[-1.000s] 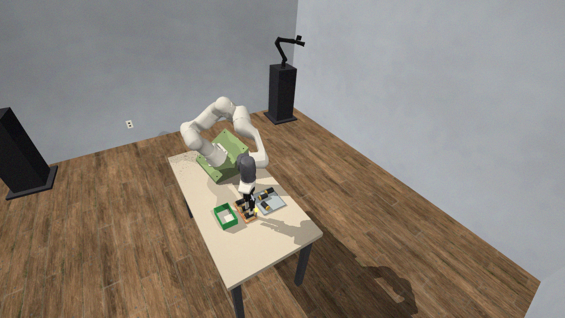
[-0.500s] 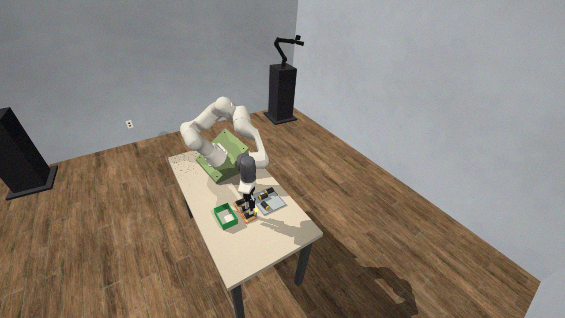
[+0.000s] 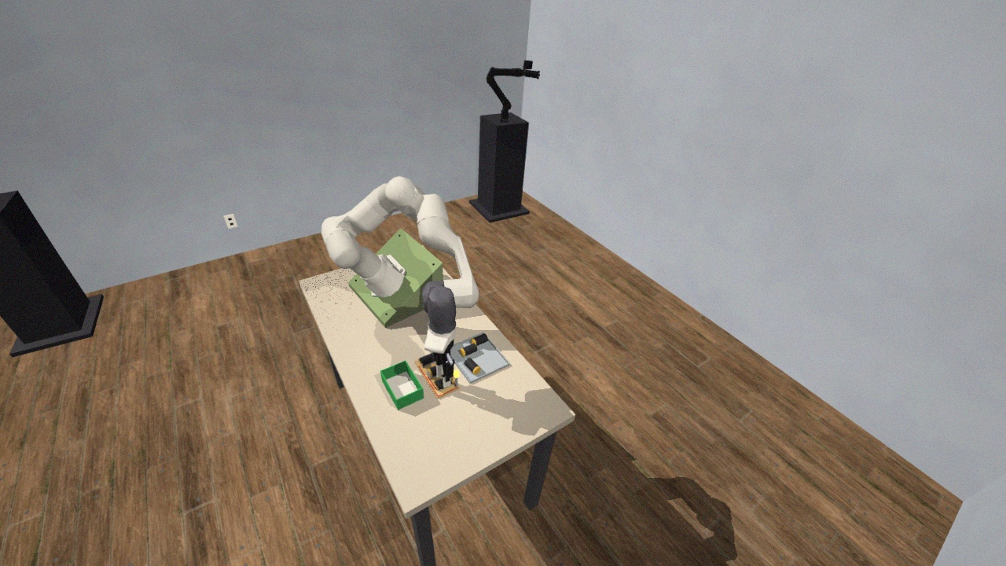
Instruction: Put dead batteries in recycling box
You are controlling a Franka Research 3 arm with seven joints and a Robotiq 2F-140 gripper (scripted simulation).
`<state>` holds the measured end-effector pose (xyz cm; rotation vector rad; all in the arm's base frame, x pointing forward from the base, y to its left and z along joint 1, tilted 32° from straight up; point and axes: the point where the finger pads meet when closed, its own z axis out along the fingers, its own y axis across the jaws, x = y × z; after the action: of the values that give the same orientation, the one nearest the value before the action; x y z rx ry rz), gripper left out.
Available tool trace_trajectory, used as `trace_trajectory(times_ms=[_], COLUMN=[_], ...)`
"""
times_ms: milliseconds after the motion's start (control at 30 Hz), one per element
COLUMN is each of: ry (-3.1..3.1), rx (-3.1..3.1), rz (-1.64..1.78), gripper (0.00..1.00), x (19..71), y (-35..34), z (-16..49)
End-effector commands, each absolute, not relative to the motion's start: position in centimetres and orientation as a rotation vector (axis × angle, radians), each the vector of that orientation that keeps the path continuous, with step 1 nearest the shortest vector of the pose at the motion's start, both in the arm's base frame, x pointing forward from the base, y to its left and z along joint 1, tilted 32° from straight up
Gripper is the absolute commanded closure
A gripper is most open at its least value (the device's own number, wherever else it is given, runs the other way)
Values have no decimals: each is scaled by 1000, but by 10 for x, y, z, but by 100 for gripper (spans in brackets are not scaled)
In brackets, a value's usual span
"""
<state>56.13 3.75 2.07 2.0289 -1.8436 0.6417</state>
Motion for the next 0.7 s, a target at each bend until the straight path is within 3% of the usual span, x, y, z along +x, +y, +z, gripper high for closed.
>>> trace_trajectory(times_ms=[0, 667], ry=[-1831, -1831], rx=[2048, 2048], rz=[654, 654], gripper=[71, 71], x=[566, 567], y=[39, 34], z=[20, 12])
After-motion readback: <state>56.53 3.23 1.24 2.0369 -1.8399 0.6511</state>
